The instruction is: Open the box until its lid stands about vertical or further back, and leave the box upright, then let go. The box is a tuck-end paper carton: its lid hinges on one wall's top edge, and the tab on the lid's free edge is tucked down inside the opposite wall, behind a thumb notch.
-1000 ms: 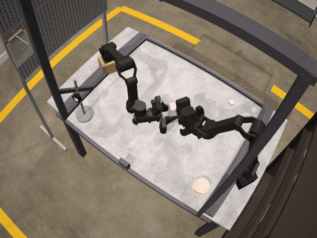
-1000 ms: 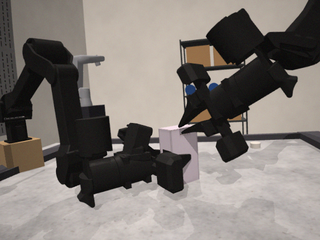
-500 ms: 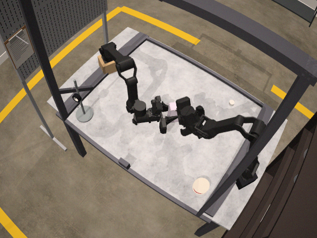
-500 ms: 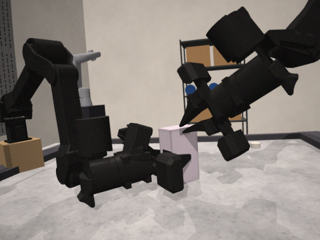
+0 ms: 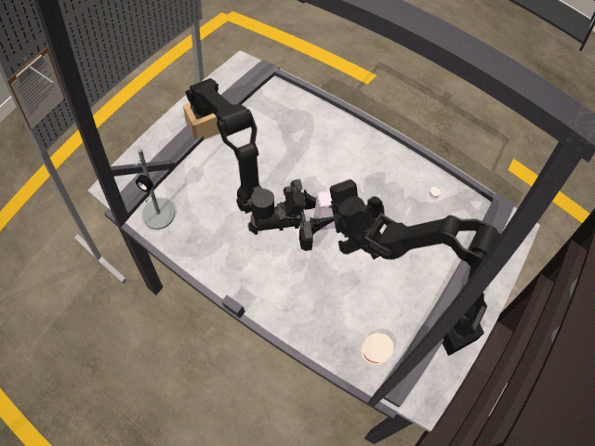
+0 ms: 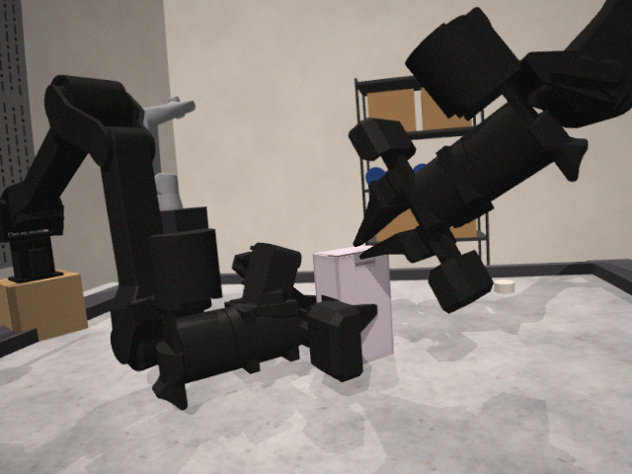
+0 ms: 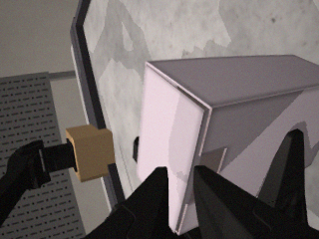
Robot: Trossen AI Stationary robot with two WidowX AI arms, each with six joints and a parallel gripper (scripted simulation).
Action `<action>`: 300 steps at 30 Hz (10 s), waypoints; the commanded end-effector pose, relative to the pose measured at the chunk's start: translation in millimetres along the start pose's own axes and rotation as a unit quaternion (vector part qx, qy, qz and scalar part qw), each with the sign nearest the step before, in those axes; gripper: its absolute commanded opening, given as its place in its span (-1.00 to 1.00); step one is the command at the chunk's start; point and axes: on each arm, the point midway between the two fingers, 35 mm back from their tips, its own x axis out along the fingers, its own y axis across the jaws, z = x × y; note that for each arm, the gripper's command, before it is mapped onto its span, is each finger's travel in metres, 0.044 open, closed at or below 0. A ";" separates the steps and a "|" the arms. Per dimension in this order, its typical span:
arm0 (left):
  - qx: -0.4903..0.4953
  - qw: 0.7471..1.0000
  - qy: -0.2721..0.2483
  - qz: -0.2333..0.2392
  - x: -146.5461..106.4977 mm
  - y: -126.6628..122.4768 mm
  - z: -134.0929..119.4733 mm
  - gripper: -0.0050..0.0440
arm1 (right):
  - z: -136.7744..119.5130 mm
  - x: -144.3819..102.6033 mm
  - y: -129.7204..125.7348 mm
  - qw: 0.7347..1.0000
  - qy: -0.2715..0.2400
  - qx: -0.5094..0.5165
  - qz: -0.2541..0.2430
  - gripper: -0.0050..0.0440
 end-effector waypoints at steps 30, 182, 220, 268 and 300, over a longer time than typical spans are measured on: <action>-0.010 1.000 -0.004 -0.002 1.2 -4.5 9.8 0.11 | -2.6 -4.5 16.0 1.000 0.006 0.010 0.018 -0.59; -0.010 1.000 -0.004 -0.002 1.2 -4.5 9.8 0.11 | -5.0 -0.3 7.0 1.000 0.006 0.010 0.020 -0.59; -0.010 1.000 -0.004 -0.002 1.2 -4.5 9.8 0.11 | -6.0 -4.9 17.2 1.000 0.004 0.010 0.019 -0.59; -0.010 1.000 -0.004 -0.002 1.2 -4.5 9.8 0.11 | -5.0 -4.3 13.2 1.000 0.003 0.008 0.015 -0.59; -0.010 1.000 -0.004 -0.002 1.2 -4.5 9.8 0.11 | -2.4 -24.9 14.5 1.000 0.006 0.010 0.019 -0.59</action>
